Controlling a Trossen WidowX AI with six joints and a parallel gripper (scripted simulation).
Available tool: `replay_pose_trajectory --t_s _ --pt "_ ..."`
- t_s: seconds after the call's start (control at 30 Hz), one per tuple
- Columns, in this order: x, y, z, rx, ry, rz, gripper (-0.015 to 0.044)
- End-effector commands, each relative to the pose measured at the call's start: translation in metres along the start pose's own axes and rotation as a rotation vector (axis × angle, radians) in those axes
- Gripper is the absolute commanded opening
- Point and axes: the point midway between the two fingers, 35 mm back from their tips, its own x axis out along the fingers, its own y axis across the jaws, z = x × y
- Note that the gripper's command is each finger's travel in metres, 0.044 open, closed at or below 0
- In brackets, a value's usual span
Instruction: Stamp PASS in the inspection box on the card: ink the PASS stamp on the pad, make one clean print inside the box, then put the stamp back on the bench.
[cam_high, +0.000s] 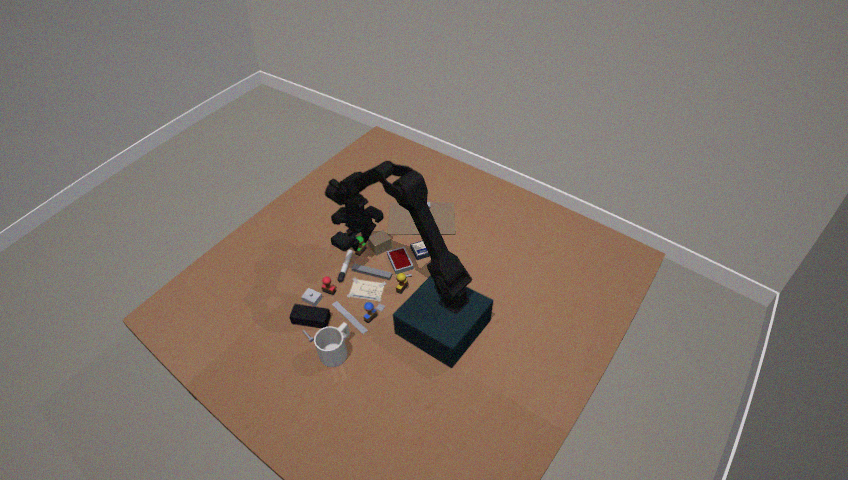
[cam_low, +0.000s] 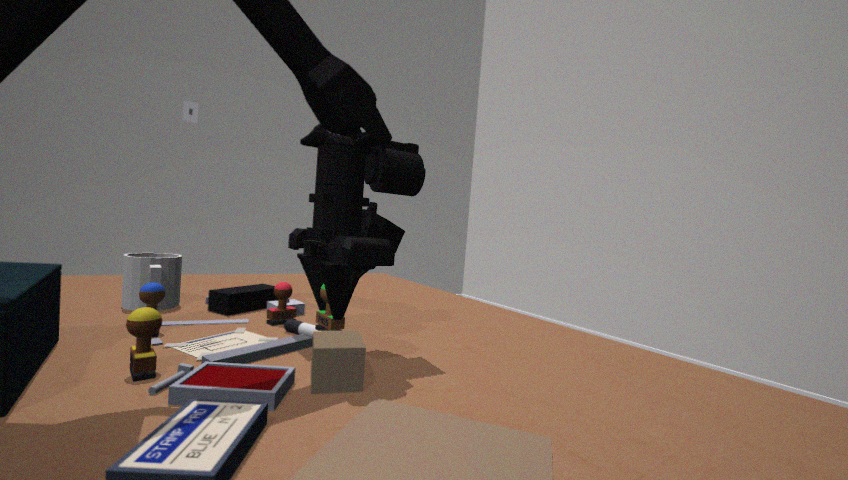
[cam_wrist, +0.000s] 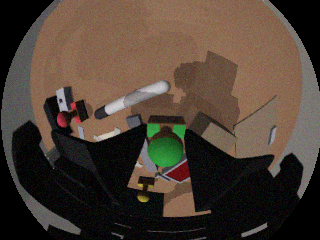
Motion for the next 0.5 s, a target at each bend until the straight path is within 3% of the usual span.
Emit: replay_pose_trajectory --t_s 0.0,0.47 --pt "-0.0028 -0.0002 0.0000 0.000 0.000 0.000 0.0000" --pt "-0.0097 -0.0003 0.0000 0.000 0.000 0.000 0.0000"
